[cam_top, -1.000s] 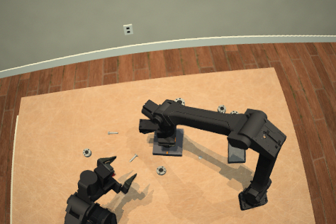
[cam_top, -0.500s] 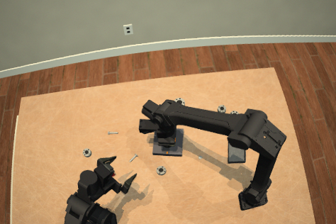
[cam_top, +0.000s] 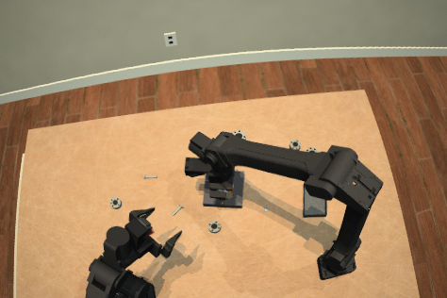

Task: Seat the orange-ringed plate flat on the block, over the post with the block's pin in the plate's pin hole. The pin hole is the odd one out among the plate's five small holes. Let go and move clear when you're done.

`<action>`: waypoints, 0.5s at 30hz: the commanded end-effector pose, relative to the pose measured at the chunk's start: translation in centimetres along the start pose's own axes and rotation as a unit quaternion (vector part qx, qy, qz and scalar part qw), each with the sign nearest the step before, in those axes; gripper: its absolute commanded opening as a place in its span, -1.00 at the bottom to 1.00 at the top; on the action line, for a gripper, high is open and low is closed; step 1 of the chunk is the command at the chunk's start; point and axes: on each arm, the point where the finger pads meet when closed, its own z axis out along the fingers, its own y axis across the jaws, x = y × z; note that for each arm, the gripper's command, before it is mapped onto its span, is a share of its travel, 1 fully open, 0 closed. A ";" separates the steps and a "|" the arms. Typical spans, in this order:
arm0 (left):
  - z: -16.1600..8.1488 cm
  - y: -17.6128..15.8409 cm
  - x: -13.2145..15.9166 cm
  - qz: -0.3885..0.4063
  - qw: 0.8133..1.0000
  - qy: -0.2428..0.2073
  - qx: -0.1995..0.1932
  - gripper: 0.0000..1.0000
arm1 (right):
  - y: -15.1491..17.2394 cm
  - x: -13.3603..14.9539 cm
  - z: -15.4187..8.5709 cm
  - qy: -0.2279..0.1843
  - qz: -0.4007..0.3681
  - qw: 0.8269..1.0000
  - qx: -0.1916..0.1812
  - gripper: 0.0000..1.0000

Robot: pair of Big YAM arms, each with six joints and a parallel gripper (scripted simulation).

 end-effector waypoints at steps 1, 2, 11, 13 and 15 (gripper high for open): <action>-0.8 0.1 -1.9 0.009 1.000 -0.017 -0.003 1.00 | -0.2 -1.9 -2.6 -0.022 -0.001 1.000 0.014 1.00; -0.8 0.1 -1.9 0.009 1.000 -0.017 -0.003 1.00 | -0.2 -2.0 -2.8 -0.023 0.000 1.000 0.015 1.00; -0.8 0.1 -1.9 0.009 1.000 -0.017 -0.003 1.00 | -0.2 -2.6 -4.2 -0.032 0.000 0.999 0.020 1.00; -0.8 0.1 -1.9 0.009 1.000 -0.017 -0.003 1.00 | -0.1 -2.4 -3.6 -0.024 -0.001 1.000 0.014 1.00; -0.8 0.1 -1.9 0.009 1.000 -0.017 -0.003 1.00 | -0.2 -2.5 -5.1 -0.032 0.000 0.999 0.020 1.00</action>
